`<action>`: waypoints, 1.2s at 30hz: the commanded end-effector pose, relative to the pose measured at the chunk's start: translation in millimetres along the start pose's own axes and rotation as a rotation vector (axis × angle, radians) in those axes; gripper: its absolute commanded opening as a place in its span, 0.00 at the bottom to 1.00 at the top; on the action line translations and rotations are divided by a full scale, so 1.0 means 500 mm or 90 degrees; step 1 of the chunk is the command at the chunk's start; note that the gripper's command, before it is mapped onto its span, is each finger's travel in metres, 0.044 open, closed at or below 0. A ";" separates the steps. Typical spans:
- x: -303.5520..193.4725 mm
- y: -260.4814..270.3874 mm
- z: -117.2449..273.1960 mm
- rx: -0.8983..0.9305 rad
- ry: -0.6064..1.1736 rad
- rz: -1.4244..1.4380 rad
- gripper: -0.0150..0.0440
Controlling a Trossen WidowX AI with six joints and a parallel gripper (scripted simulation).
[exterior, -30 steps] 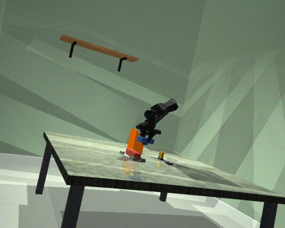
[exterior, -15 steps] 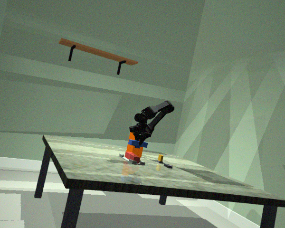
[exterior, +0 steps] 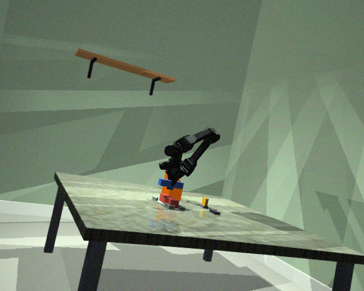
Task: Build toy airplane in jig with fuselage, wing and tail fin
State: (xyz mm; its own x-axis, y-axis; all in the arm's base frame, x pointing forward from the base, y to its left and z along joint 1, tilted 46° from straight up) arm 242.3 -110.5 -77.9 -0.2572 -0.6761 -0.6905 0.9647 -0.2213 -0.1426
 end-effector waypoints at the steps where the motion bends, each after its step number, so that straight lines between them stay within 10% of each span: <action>1: 0.003 -0.002 -0.002 -0.002 -0.001 -0.007 0.57; 36: 0.005 -0.002 -0.060 -0.002 -0.001 -0.007 0.59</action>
State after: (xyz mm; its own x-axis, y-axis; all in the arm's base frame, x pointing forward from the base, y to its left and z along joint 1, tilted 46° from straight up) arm 243.0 -96.0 -96.3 -0.2592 -0.6818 -0.6841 0.9643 -0.2227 -0.1434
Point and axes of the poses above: the point midway between the two fingers, 35 mm back from their tips, its own z axis back along the fingers, its own y axis across the jaws, x = y × z, the point moved 1 cm from there along z, back along the fingers, and after that the axes turned 12 degrees about -z, right-handed, at the moved point
